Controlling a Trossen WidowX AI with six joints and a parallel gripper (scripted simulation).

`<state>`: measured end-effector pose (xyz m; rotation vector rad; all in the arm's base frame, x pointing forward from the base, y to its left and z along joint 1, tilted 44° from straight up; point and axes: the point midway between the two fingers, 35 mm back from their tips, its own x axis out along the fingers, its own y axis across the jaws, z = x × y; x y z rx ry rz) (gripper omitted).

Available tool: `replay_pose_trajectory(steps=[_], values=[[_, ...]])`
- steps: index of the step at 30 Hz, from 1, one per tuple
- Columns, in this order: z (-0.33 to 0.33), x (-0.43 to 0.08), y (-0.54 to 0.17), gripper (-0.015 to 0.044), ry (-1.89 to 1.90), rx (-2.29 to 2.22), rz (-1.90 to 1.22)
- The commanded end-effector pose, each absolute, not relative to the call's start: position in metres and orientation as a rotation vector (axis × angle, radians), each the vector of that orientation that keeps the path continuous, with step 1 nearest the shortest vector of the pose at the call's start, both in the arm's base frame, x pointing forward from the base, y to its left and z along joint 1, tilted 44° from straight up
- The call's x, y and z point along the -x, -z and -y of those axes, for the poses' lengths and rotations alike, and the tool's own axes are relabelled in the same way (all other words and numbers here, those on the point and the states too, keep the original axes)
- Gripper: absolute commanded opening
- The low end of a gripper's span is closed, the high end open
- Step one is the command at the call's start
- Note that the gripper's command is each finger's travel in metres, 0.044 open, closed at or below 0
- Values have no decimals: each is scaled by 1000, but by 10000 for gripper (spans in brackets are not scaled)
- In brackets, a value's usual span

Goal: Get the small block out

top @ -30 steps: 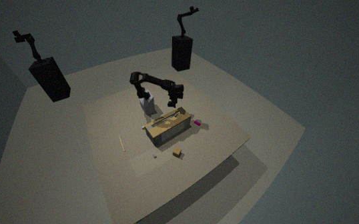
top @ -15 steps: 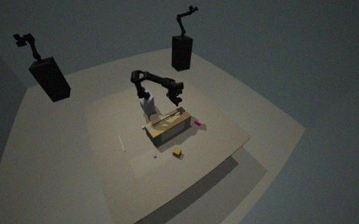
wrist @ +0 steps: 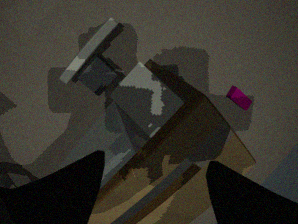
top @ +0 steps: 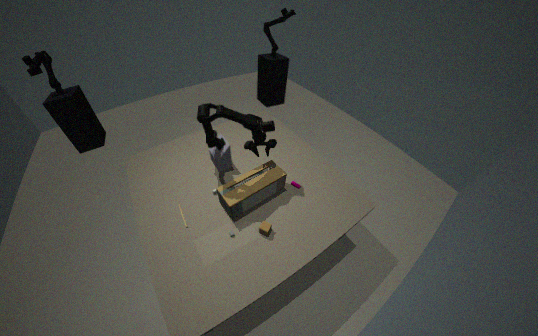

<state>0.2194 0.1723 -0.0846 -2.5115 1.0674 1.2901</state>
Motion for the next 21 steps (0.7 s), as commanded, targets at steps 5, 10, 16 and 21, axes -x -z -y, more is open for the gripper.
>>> replay_pose_trajectory(steps=[5,10,16,21], values=[[-165,-209,85,285,-2041,3225,-555],[-165,-209,85,285,-2041,3225,-555],[-165,-209,85,285,-2041,3225,-555],[-165,-209,85,285,-2041,3225,-555]])
